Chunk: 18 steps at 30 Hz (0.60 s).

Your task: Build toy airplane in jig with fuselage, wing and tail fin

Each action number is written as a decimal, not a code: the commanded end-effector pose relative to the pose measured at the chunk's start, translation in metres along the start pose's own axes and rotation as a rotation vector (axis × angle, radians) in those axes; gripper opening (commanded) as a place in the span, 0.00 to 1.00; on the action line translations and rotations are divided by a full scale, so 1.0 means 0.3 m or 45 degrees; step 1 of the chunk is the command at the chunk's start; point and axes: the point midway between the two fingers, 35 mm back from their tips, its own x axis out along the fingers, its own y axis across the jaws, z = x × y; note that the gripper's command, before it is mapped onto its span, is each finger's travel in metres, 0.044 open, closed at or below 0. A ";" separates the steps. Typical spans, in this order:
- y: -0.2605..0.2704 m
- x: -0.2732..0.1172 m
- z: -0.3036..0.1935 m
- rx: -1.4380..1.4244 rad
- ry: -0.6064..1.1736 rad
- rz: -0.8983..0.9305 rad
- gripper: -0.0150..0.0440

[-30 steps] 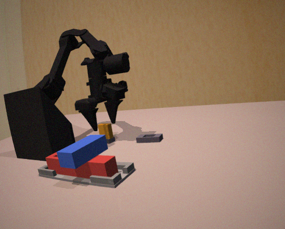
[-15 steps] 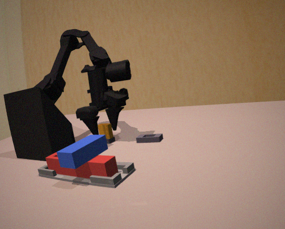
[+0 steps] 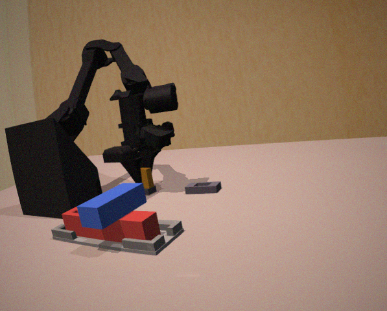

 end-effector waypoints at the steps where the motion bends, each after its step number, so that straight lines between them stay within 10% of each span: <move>1: 0.003 0.001 -0.001 0.005 0.002 0.008 0.37; 18: 0.004 -0.037 0.004 -0.023 0.010 -0.004 0.25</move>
